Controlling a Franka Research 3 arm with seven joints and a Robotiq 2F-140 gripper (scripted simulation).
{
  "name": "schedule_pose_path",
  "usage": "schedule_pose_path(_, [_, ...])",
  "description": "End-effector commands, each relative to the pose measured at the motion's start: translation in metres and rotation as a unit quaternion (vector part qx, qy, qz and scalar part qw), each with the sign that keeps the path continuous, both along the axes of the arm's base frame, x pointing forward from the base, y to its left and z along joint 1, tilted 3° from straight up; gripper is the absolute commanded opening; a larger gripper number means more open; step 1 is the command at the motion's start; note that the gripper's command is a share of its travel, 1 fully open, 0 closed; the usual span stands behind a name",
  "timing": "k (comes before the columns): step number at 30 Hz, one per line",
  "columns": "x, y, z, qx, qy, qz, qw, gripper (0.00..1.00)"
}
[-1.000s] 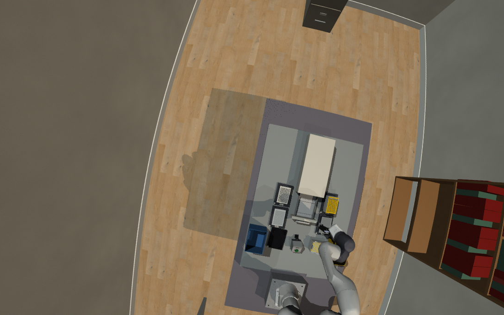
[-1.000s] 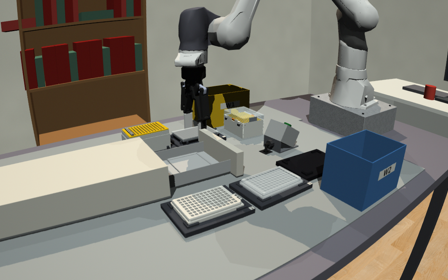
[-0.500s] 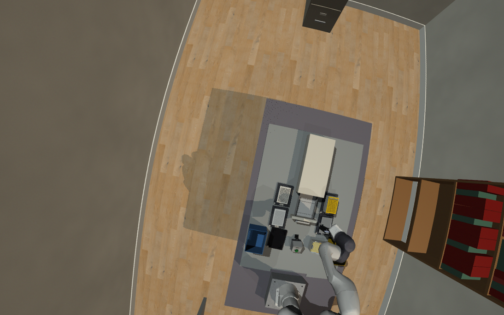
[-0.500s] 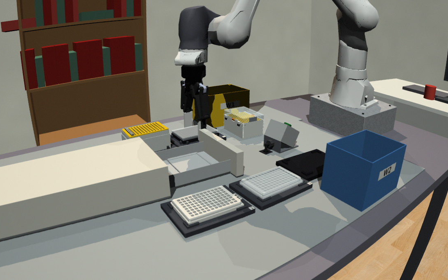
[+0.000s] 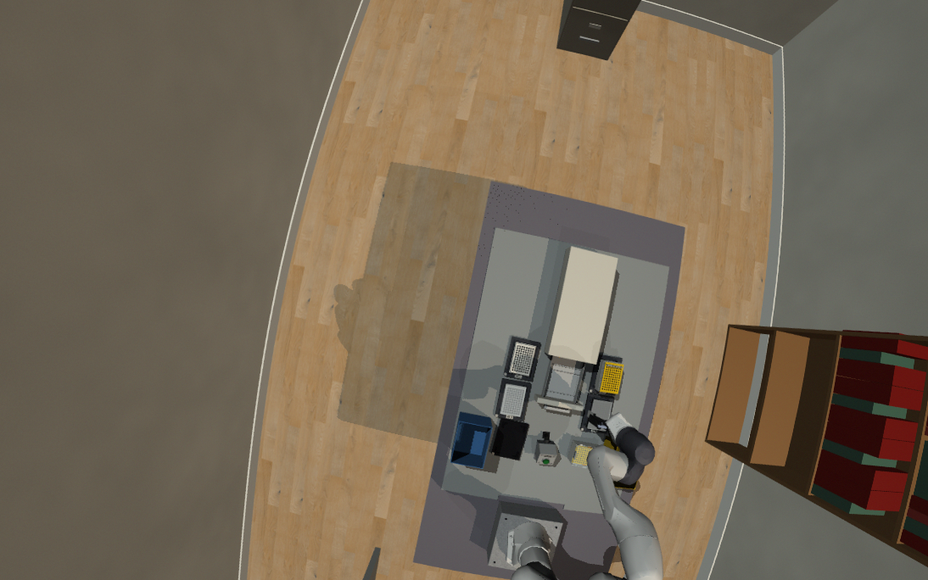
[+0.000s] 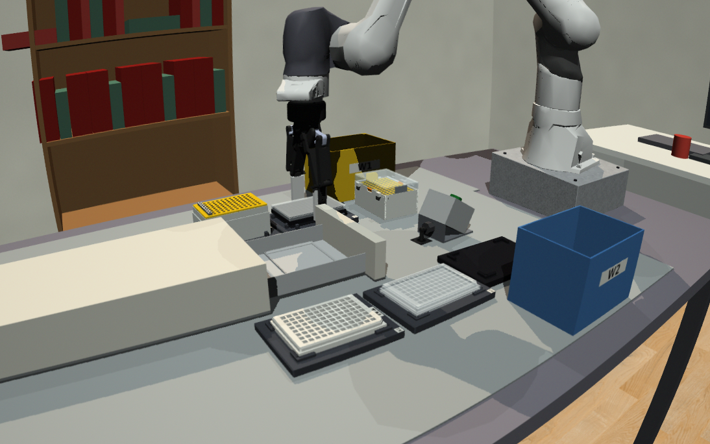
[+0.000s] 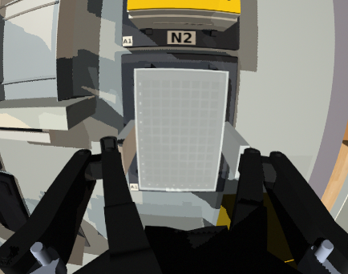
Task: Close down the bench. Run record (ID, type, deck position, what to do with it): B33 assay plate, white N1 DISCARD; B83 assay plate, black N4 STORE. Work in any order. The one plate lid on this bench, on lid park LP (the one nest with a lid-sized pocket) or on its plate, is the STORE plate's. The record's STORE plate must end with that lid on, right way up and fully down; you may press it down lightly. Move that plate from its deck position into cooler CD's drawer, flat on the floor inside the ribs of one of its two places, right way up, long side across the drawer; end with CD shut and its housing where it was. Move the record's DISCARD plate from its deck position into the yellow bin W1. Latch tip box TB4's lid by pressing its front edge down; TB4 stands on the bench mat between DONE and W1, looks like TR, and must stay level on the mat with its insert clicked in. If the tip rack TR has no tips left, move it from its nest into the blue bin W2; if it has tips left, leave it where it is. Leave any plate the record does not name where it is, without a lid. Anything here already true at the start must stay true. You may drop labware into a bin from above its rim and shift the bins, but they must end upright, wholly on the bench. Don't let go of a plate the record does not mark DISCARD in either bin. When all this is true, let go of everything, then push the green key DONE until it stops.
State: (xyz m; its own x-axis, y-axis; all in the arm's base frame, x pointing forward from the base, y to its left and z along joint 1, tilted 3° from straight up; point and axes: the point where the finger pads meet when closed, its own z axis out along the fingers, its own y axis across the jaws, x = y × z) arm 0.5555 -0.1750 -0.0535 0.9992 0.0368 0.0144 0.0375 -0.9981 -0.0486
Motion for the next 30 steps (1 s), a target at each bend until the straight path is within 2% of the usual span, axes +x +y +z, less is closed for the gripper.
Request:
schedule_pose_path(1, [0.000,0.000,0.001,0.001,0.000,-0.001,1.000,0.00])
schedule_pose_path(30, [-0.001,-0.002,0.036,0.001,0.000,-0.001,1.000,0.00])
